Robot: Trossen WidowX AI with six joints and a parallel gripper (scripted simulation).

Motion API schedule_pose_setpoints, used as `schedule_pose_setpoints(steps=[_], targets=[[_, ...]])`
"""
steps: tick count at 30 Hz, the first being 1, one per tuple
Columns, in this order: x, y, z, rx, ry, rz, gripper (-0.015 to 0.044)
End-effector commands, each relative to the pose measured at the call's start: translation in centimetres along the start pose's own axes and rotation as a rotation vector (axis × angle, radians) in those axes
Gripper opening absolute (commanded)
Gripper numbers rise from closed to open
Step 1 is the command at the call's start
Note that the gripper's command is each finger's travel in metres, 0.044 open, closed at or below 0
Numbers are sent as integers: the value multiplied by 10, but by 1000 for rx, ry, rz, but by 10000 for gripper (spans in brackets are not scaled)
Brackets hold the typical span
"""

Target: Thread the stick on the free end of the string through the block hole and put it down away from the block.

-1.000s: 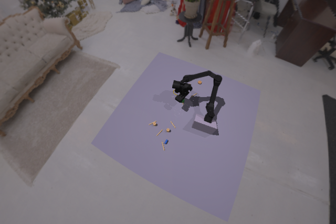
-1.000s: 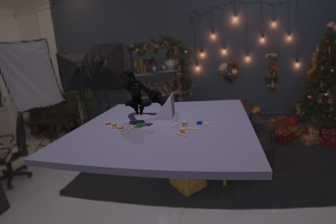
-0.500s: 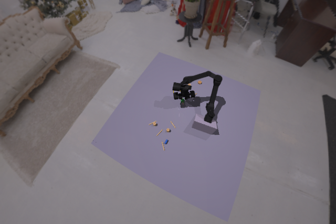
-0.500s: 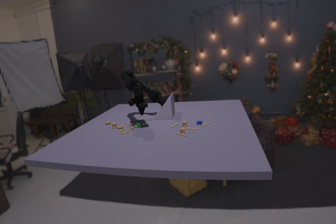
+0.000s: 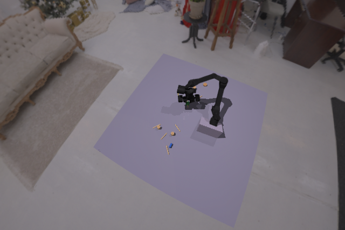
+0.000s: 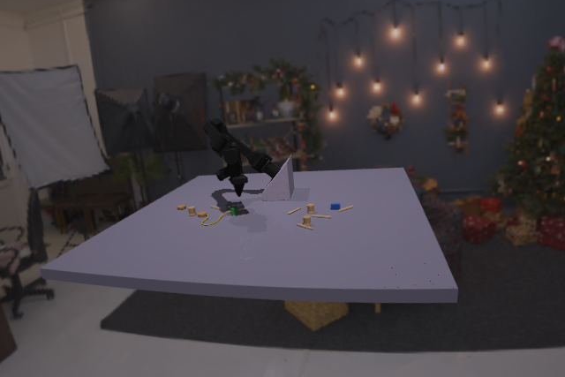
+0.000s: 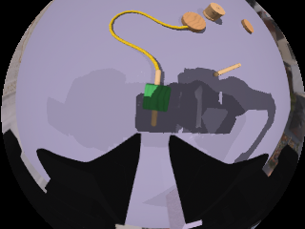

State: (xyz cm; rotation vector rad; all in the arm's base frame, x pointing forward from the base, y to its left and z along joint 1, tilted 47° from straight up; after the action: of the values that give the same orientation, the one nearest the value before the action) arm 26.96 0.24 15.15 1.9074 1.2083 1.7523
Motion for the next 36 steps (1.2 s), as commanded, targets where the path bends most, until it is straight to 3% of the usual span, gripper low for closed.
schedule_pose_setpoints(steps=[1, 36], targets=[[-7, -1, 0, 6, -2, 4, 121], [-64, -1, -2, 6, -3, -1, 121]])
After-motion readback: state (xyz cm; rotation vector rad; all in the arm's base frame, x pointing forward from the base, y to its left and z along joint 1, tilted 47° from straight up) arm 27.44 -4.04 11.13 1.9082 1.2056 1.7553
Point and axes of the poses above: the point midway between the two fingers, 35 mm back from their tips, its own x axis back along the fingers, its own z axis across the jaws, y = z × x, the point moved 7 cm from there along x, back along the fingers, and after that the axes turned 6 degrees about -x, right-handed, at the moved point
